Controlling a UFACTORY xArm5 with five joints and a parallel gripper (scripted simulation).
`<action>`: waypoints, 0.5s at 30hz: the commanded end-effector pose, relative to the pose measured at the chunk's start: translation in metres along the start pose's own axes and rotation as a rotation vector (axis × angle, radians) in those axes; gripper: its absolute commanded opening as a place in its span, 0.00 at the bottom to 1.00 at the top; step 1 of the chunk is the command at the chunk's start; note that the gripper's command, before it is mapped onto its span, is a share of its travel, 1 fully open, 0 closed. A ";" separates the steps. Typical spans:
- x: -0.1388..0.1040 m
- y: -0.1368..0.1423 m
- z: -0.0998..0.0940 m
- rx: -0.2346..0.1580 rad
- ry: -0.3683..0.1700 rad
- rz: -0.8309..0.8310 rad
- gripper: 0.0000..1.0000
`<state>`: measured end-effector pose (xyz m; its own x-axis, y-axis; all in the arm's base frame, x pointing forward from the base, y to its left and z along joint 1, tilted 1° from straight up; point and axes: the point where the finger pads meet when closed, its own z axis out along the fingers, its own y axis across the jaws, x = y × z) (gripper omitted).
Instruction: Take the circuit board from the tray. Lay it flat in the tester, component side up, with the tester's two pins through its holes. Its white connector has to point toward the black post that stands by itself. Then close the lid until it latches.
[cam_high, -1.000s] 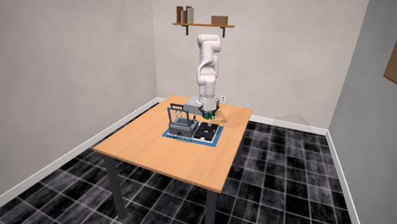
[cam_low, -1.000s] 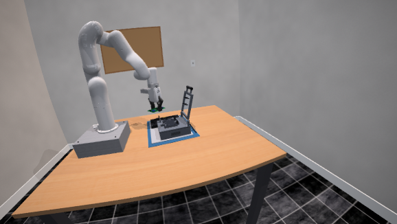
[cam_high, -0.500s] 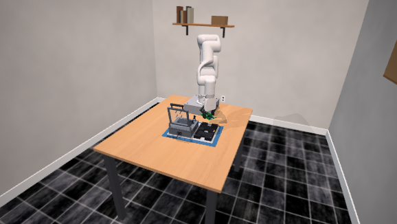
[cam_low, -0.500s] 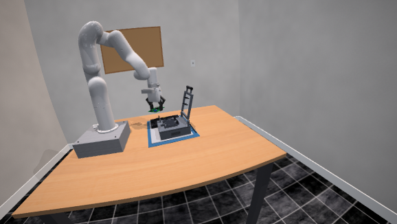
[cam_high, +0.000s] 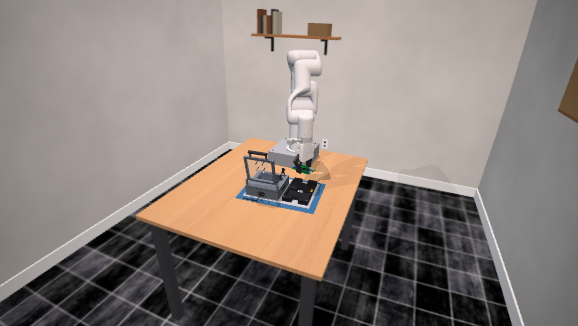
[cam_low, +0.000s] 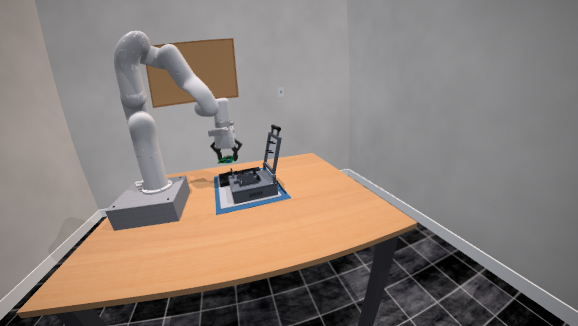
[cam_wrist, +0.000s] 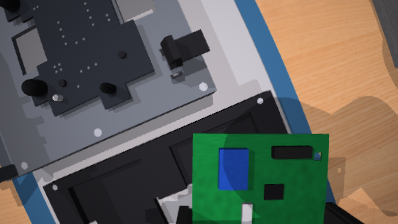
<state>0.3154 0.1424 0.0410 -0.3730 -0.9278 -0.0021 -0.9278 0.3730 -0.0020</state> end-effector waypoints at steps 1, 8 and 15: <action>-0.001 -0.001 -0.001 0.002 -0.002 -0.065 0.79; -0.001 -0.001 -0.001 0.002 -0.002 -0.152 0.79; -0.001 -0.001 -0.001 0.003 -0.002 -0.237 0.79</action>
<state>0.3154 0.1424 0.0410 -0.1885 -0.9821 -0.0016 -0.9821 0.1885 -0.0024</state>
